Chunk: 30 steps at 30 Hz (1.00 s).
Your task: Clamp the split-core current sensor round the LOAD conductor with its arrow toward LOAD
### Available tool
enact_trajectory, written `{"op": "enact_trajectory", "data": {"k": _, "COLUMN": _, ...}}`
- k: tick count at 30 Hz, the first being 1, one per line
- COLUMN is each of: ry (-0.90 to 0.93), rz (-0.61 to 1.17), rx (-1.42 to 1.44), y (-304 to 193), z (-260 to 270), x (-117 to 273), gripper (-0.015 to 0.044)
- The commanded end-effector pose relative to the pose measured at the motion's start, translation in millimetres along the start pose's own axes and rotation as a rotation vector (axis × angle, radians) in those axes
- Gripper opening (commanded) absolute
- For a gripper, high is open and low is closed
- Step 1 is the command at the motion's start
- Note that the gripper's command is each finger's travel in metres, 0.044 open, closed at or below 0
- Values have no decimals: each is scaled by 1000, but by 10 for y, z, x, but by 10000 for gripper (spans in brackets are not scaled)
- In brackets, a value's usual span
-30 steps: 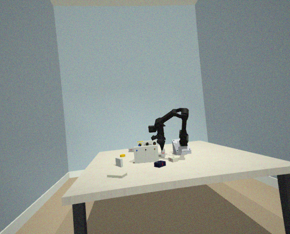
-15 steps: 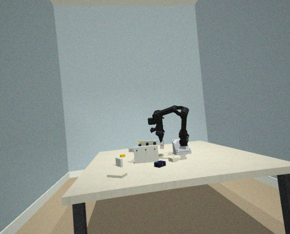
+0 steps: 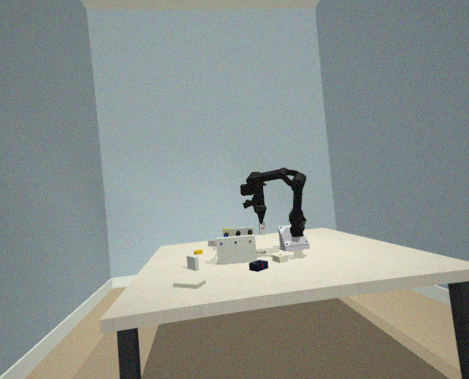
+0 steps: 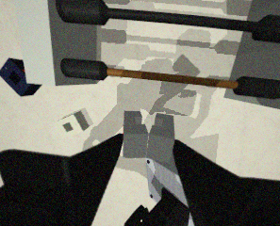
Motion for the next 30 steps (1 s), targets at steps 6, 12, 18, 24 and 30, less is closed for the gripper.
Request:
{"op": "enact_trajectory", "data": {"k": 6, "ry": -1, "rz": -55, "rx": 302, "y": -32, "z": 0, "x": 53, "gripper": 0}}
{"op": "enact_trajectory", "data": {"k": 12, "ry": -9, "rz": -88, "rx": 515, "y": -57, "z": -5, "x": 75, "gripper": 0}}
{"op": "enact_trajectory", "data": {"k": 18, "ry": -24, "rz": -121, "rx": 727, "y": -82, "z": -10, "x": 98, "gripper": 0}}
{"op": "enact_trajectory", "data": {"k": 24, "ry": -39, "rz": -135, "rx": 823, "y": 38, "z": 4, "x": 126, "gripper": 0}}
{"op": "enact_trajectory", "data": {"k": 30, "ry": -67, "rz": -156, "rx": 974, "y": 350, "z": 49, "x": 167, "gripper": 0}}
Point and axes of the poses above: the point midway between the two fingers, 35 mm back from their tips, its own x axis back along the fingers, its own z axis across the jaws, y = z × x, the point moved 8 cm from there along x, back along the fingers, and after that the axes turned 11 degrees about -x, right-handed, at the moved point
